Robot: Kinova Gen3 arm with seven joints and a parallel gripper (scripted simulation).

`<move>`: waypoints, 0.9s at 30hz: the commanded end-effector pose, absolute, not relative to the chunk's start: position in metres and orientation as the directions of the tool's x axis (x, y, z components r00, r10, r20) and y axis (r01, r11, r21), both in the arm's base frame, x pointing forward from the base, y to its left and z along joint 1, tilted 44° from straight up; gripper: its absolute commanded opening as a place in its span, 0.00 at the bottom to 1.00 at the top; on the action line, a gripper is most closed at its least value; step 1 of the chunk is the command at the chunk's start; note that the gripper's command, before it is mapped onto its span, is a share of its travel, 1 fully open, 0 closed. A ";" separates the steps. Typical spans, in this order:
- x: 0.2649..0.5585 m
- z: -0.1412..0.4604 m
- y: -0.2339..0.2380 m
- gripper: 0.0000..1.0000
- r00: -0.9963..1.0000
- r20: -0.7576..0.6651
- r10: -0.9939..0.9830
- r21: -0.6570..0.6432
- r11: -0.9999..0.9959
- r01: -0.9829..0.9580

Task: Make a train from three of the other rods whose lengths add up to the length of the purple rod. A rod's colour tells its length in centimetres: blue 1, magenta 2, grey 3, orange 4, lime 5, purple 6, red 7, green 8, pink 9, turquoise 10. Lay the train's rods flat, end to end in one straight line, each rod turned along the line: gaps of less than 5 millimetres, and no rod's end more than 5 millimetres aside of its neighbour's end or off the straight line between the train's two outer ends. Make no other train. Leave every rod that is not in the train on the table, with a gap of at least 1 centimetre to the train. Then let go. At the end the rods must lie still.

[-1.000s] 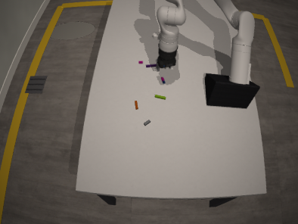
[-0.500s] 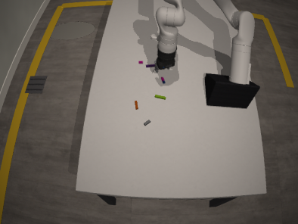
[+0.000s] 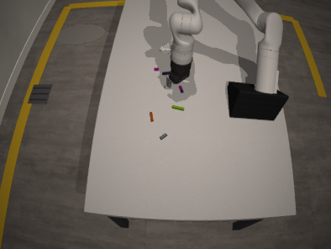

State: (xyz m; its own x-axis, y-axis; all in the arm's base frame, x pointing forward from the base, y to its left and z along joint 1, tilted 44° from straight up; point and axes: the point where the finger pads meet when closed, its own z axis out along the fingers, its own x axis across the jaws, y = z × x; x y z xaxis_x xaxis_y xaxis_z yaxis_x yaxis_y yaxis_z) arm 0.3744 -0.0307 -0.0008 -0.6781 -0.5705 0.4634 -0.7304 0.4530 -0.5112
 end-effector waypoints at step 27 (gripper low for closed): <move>0.401 -0.090 0.051 1.00 0.145 0.688 -0.711 0.041 -0.161 -0.986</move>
